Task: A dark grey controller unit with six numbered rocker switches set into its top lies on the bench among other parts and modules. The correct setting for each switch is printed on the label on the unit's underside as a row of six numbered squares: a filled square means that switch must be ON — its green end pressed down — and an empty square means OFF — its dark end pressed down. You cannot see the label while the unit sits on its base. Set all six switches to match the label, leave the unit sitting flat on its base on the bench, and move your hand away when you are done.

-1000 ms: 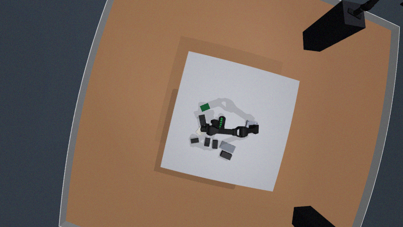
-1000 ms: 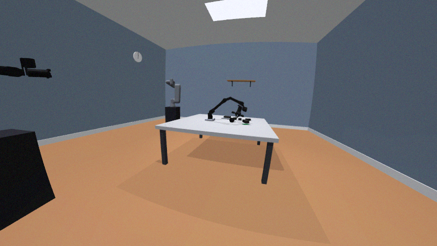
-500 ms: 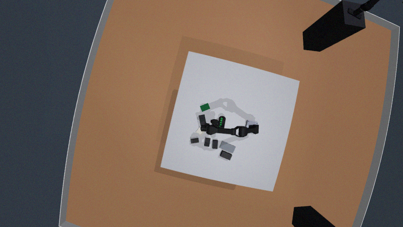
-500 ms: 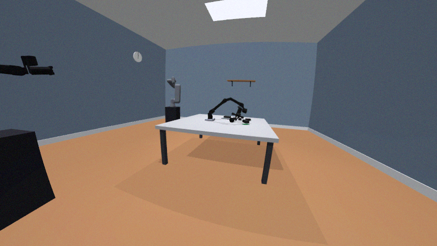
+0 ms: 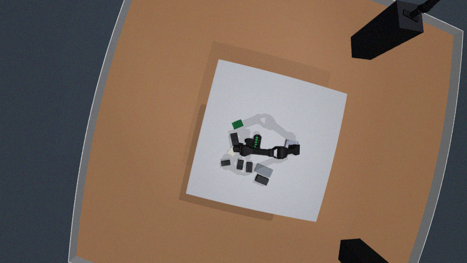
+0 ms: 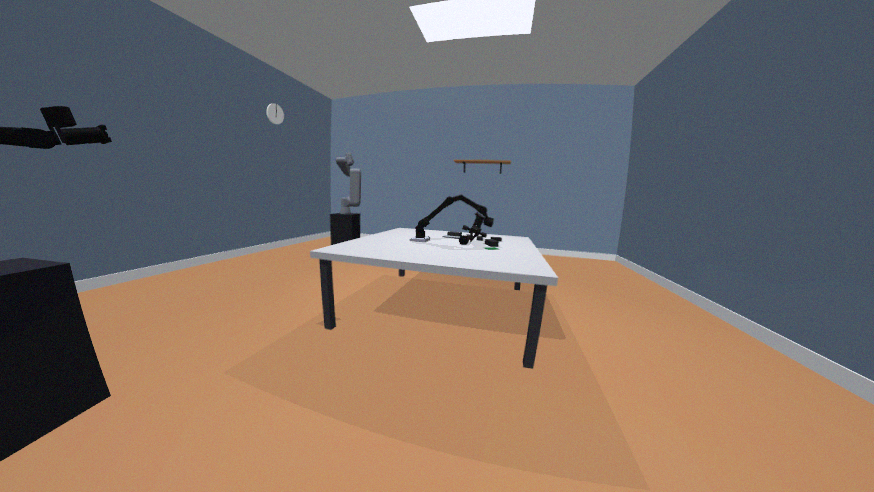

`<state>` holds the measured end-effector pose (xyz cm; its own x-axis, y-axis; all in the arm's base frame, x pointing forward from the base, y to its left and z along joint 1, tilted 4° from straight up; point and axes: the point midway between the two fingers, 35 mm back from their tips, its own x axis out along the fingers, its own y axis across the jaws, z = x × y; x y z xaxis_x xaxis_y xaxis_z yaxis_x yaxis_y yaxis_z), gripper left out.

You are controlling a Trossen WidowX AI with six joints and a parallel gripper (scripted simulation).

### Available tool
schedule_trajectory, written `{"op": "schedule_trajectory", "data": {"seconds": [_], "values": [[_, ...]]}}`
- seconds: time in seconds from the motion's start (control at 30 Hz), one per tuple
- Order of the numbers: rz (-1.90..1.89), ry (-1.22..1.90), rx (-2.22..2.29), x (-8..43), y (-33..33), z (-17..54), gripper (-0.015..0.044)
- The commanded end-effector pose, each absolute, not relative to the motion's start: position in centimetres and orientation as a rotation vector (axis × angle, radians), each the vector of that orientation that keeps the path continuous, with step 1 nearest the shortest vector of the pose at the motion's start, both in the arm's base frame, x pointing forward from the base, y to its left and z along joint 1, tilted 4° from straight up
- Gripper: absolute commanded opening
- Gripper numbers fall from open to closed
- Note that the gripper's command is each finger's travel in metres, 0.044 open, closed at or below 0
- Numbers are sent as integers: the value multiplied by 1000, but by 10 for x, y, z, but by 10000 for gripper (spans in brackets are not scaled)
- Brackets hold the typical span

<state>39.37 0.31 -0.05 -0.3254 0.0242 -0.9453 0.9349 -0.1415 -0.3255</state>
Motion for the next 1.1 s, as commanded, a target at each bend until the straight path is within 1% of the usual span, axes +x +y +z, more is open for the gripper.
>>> {"op": "schedule_trajectory", "data": {"seconds": [0.0,0.57,1.07], "values": [[-1554,1382,1146,393,4,1,0],[-1555,1382,1145,386,5,2,0],[-1556,1383,1145,370,8,2,0]]}}
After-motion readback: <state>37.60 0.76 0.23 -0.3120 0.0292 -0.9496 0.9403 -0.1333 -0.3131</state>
